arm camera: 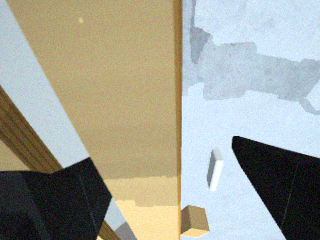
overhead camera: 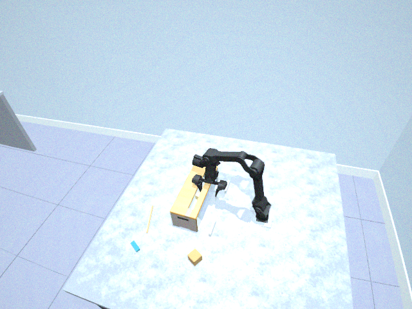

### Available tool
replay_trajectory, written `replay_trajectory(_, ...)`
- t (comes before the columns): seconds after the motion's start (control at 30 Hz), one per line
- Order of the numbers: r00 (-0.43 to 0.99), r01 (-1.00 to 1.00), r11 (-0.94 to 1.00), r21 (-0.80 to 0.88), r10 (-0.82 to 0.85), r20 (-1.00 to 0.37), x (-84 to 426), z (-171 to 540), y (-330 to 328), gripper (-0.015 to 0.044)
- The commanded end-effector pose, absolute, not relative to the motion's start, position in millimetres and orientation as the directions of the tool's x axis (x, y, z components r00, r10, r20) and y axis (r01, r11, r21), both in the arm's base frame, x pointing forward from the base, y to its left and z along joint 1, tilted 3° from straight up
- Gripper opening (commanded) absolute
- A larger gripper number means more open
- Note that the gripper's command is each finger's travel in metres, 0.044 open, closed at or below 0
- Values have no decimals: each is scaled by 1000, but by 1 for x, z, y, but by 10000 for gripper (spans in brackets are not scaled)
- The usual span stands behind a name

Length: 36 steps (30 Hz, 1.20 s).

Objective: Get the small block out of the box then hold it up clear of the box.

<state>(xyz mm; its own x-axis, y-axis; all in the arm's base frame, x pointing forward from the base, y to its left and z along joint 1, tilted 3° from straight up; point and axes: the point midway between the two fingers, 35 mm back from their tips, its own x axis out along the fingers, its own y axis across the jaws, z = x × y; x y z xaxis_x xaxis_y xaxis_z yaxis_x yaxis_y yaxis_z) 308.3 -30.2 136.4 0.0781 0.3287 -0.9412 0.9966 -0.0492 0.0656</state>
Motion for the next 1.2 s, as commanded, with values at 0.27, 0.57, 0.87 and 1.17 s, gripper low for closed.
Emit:
replay_trajectory(0.27, 83, 996, -50, 70, 333, -939, 310, 138, 2, 400)
replay_trajectory(0.57, 83, 996, -50, 70, 334, -939, 311, 138, 25, 400)
replay_trajectory(0.87, 83, 996, -51, 70, 336, -938, 313, 138, 48, 400)
replay_trajectory(1.17, 83, 996, -51, 70, 338, -937, 314, 139, 72, 400)
